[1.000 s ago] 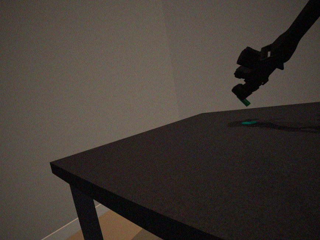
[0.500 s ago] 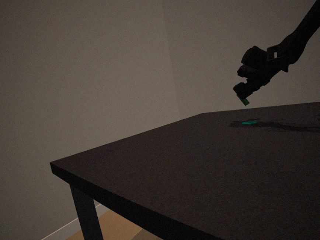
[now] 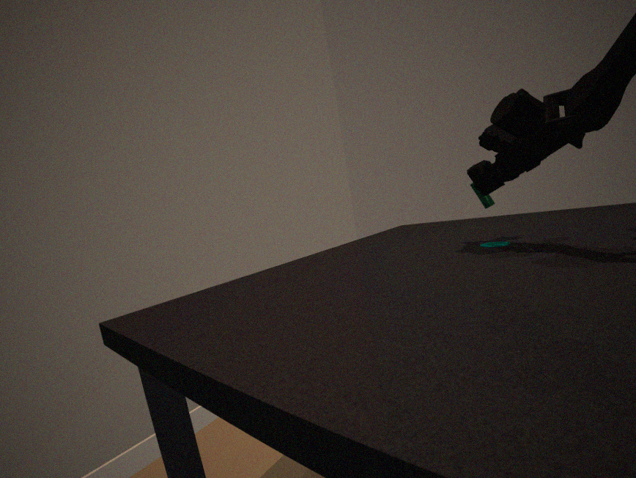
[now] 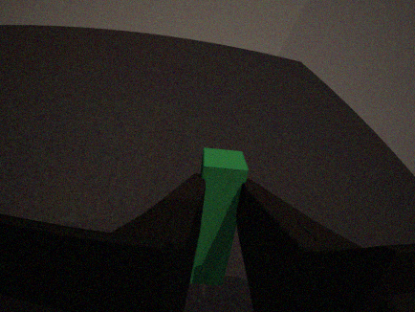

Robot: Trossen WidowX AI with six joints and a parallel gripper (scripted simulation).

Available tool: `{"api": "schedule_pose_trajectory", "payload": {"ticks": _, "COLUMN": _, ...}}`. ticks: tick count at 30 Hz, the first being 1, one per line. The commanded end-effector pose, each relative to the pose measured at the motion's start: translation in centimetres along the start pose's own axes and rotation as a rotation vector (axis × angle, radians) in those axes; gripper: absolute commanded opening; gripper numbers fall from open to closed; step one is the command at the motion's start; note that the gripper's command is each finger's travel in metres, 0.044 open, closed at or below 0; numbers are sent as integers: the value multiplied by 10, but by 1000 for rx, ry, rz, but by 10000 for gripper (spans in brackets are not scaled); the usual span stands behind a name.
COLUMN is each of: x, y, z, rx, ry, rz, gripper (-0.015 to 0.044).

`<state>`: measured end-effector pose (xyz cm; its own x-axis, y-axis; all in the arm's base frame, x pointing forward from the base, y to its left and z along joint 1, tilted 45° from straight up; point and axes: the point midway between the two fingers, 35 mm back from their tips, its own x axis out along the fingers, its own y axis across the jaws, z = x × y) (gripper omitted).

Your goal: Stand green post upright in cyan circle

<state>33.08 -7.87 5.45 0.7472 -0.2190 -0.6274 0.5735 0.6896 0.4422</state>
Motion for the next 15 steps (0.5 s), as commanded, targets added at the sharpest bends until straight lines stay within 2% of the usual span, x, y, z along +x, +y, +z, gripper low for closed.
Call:
{"api": "schedule_pose_trajectory", "payload": {"ticks": 1, "x": -3, "y": -1, "z": 1, "rx": 20, "ry": -31, "rz": 5, "gripper": 23}}
{"api": "schedule_pose_trajectory", "payload": {"ticks": 15, "x": -14, "y": 0, "z": 3, "rx": 72, "ry": -121, "rz": 38, "gripper": 23}}
